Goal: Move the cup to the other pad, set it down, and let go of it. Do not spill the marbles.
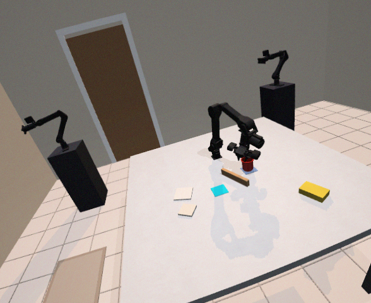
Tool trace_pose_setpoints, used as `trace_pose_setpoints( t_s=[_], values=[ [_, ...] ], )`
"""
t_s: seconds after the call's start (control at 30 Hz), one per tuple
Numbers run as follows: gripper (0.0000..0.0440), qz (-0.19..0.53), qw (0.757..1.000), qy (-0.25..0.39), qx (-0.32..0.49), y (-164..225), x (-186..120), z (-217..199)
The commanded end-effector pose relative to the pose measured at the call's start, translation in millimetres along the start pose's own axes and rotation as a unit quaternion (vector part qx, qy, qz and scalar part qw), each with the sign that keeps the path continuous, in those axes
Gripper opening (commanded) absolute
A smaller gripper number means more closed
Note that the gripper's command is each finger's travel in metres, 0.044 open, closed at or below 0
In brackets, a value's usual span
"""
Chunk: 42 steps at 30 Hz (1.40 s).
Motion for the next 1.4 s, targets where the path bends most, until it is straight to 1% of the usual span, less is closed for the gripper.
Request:
trace_pose_setpoints(
  t_s=[0.0,0.13,0.17,0.33,0.43,0.63,0.87,1.37],
  values=[
    [0.0164,0.003,1.0,0.011,-0.014,1,15,1],
    [0.0159,0.007,0.999,0.015,-0.031,2,28,2],
    [0.0152,0.007,0.999,0.015,-0.036,2,31,3],
    [0.0039,0.001,0.998,0.011,-0.057,2,39,3],
    [0.0014,-0.005,0.998,0.003,-0.061,0,35,2],
    [0.0,-0.011,0.998,-0.013,-0.06,-2,25,1],
    [0.0,-0.015,0.998,-0.033,-0.047,-4,9,-2],
    [0.0,-0.037,0.995,-0.087,0.012,-19,-47,-23]
  ],
)
Point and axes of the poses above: the point midway between the two fingers, 35 mm back from their tips, its own x axis out along the fingers, its own z axis across the jaws, y = z × x, the point moved 5 cm from there along -x, back along the fingers, and after that the axes turned 10 degrees about -x, right-handed, at the moved point
